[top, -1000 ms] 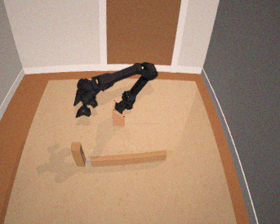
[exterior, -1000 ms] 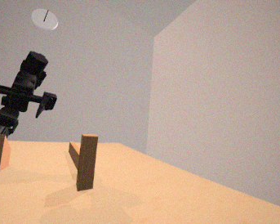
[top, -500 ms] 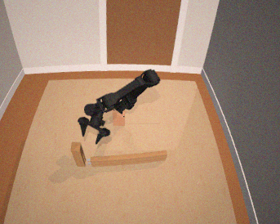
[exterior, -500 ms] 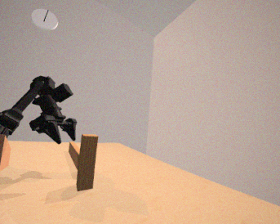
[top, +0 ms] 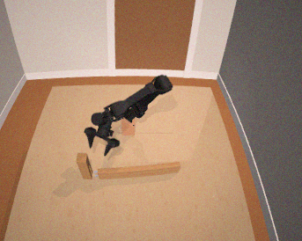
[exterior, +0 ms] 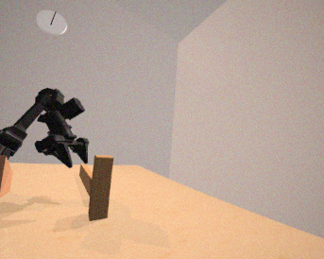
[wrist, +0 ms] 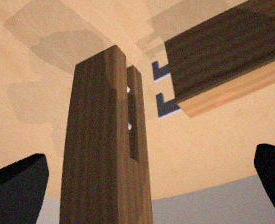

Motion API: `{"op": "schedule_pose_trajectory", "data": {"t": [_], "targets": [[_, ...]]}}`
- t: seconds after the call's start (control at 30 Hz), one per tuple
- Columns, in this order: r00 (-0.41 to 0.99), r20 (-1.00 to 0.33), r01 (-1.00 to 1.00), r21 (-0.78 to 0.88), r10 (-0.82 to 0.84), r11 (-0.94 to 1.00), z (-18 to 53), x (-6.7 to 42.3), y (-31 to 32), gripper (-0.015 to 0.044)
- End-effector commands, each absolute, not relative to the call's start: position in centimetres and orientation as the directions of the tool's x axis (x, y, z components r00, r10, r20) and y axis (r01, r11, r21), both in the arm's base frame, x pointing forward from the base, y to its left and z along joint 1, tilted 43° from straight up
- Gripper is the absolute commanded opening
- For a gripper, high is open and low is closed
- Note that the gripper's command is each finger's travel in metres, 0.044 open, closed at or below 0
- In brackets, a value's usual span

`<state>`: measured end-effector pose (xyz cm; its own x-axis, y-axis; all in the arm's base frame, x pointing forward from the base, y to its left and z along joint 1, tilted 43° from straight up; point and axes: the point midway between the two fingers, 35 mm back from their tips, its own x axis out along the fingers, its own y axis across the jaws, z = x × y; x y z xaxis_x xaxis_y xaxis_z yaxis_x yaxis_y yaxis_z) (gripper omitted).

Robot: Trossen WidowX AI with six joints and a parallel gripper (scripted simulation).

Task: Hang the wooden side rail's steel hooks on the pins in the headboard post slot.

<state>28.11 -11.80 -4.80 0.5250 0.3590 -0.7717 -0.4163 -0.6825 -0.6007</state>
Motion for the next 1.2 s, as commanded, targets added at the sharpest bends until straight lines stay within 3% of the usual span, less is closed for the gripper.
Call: {"op": "schedule_pose_trajectory", "data": {"t": [0.0,0.2,0.43,0.67,0.9,1.17], "targets": [[0.527,-0.769,-0.410,-0.604,0.363,-0.684,-4.8,28.1,-11.7,0.0440],[0.522,-0.776,-0.487,-0.612,0.355,-0.623,-4.8,28.2,-11.6,0.0440],[0.499,-0.808,-0.772,-0.579,0.313,-0.263,-4.8,28.4,-11.2,0.0440],[0.481,-0.835,-0.877,-0.452,0.267,0.165,-4.7,28.6,-10.7,0.0440],[0.467,-0.857,-0.772,-0.274,0.219,0.574,-4.5,28.8,-10.3,0.0440],[0.457,-0.875,-0.425,-0.057,0.160,0.903,-4.2,29.0,-9.9,0.0440]]}}
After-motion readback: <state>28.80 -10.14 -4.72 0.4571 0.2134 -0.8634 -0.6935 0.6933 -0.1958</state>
